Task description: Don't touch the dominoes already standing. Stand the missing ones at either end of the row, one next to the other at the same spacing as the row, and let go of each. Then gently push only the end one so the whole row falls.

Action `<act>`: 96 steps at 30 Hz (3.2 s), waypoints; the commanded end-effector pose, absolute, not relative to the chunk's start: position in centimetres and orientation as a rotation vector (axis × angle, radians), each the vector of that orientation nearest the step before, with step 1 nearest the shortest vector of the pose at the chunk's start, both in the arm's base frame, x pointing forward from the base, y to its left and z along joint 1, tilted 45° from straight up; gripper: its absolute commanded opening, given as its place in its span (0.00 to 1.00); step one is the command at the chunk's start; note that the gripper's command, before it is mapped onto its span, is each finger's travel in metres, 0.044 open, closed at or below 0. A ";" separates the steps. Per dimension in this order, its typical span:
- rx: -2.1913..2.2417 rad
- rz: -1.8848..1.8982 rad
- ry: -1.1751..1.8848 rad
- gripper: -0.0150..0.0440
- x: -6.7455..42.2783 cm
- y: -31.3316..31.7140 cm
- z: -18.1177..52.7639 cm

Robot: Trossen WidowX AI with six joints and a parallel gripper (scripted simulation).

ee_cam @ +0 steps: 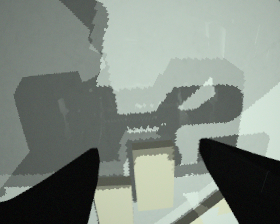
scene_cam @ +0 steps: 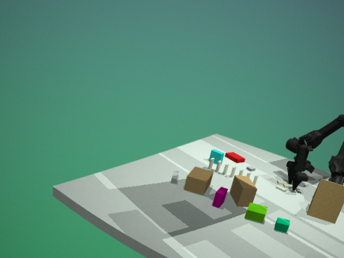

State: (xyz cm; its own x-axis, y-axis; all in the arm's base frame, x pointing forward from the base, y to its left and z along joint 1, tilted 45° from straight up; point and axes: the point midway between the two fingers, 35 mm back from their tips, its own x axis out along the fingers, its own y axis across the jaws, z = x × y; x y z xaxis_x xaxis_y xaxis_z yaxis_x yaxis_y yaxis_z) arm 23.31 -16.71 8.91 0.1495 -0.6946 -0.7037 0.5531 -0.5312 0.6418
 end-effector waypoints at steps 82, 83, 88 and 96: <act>-0.654 -0.526 1.357 0.44 19.3 -7.7 21.7; -0.654 -0.526 1.357 0.44 19.3 -7.7 21.7; -0.654 -0.526 1.357 0.44 19.3 -7.7 21.7; -0.654 -0.526 1.357 0.44 19.3 -7.7 21.7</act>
